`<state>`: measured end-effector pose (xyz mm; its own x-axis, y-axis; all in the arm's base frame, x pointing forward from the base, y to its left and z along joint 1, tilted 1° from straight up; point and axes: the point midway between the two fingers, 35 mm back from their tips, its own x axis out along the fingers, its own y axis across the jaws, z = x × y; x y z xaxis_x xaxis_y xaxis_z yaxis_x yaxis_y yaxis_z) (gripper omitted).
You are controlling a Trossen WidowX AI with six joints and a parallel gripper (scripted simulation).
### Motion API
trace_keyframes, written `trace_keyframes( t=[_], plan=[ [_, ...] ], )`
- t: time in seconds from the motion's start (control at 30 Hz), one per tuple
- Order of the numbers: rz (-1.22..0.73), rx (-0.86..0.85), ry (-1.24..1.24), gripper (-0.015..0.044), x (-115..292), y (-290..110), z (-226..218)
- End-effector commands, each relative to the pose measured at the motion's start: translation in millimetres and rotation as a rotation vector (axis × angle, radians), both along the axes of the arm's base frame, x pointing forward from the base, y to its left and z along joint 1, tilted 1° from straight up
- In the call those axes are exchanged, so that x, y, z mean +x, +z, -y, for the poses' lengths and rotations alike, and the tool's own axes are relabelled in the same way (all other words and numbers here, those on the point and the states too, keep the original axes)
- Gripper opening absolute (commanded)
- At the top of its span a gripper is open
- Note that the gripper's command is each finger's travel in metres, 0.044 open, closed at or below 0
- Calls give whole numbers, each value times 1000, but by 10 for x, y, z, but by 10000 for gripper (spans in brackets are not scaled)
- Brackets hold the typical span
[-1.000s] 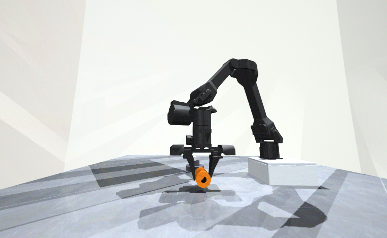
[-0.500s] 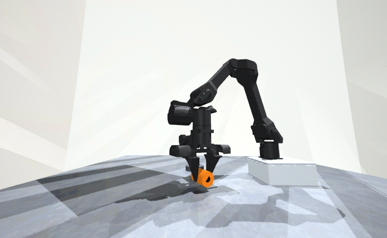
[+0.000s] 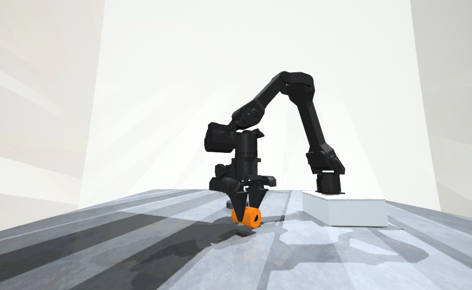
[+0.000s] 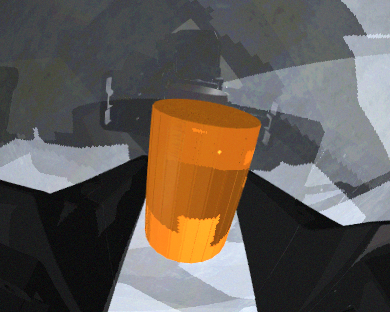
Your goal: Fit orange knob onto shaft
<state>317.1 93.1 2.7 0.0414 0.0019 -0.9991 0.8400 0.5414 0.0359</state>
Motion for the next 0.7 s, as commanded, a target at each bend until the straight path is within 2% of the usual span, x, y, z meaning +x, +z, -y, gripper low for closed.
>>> trace_keyframes(
  t=[0.0,0.27,0.53,0.67],
  plan=[
    [4,-9,145,179,10,11,2],
    [4,-20,409,179,10,11,2],
    [4,-21,436,179,10,11,2],
    [4,-26,546,179,10,11,2]
  ],
)
